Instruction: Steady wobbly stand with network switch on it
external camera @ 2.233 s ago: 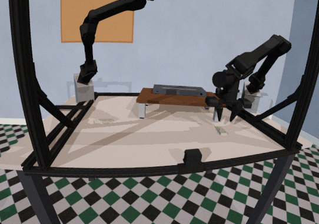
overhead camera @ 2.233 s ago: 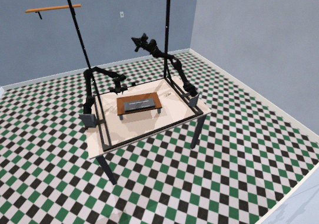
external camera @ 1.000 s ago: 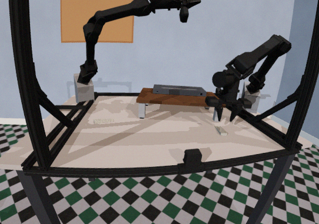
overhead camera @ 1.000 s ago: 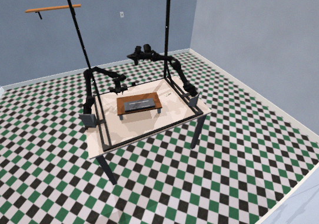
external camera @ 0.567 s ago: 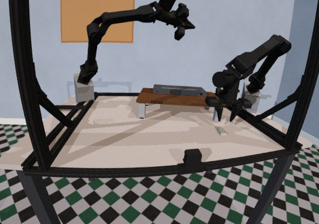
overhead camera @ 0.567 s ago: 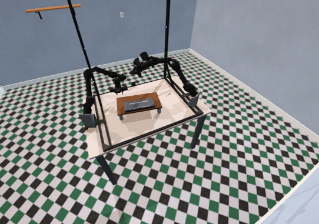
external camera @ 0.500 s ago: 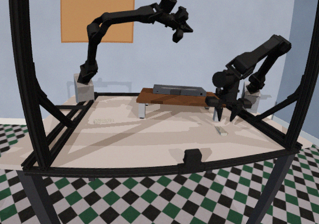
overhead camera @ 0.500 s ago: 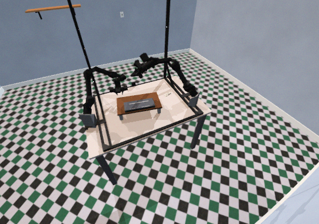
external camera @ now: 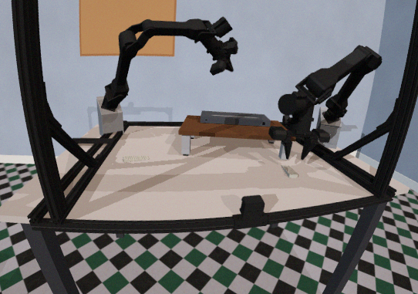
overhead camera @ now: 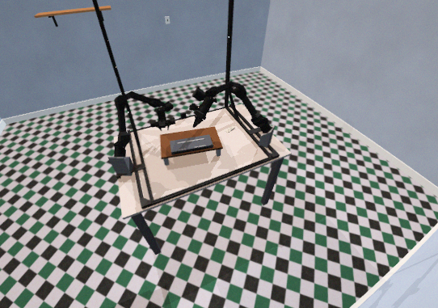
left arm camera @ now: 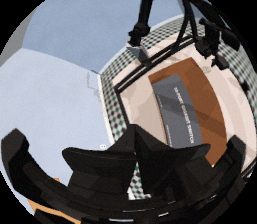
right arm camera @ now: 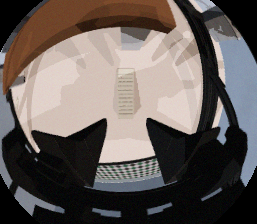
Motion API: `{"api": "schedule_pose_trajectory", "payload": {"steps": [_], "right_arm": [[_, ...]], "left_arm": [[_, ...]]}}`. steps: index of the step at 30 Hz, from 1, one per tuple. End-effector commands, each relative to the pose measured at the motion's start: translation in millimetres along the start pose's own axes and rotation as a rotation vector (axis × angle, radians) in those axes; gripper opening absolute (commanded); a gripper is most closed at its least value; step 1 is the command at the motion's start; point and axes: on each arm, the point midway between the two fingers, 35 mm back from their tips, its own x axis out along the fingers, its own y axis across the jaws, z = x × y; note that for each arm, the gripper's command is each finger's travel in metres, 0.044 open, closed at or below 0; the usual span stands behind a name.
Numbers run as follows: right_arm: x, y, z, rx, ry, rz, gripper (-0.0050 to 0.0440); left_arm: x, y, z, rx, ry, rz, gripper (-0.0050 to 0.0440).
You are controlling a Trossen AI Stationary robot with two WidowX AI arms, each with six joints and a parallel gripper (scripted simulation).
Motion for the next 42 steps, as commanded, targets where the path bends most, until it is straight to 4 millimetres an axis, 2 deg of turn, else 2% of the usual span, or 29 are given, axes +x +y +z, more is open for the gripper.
{"api": "schedule_pose_trajectory", "payload": {"steps": [1,7,14,19,24,30,31,42], "right_arm": [[0,0,0,0.0,0.0,0.0,0.0241],[0,0,0,0.0,0.0,0.0,0.0241],[0,0,0,0.0,0.0,0.0,0.0241],[0,0,0,0.0,0.0,0.0,0.0241],[0,0,0,0.0,0.0,0.0,0.0241],[0,0,0,0.0,0.0,0.0,0.0241],[0,0,0,0.0,0.0,0.0,0.0241],[0,0,0,0.0,0.0,0.0,0.0241]], "left_arm": [[15,-20,-48,-0.067,0.142,-0.12,0.0],[16,-65,-116,-0.208,0.359,-0.347,0.0],[16,-64,-115,-0.217,0.36,-0.341,0.0],[7,-94,-148,-0.316,0.477,-0.483,0.0],[-7,-123,-173,-0.428,0.58,-0.62,0.0],[-7,-123,-173,-0.428,0.58,-0.62,0.0],[27,-157,-192,-0.428,0.58,-0.62,0.0],[27,-157,-192,-0.428,0.58,-0.62,0.0]]}}
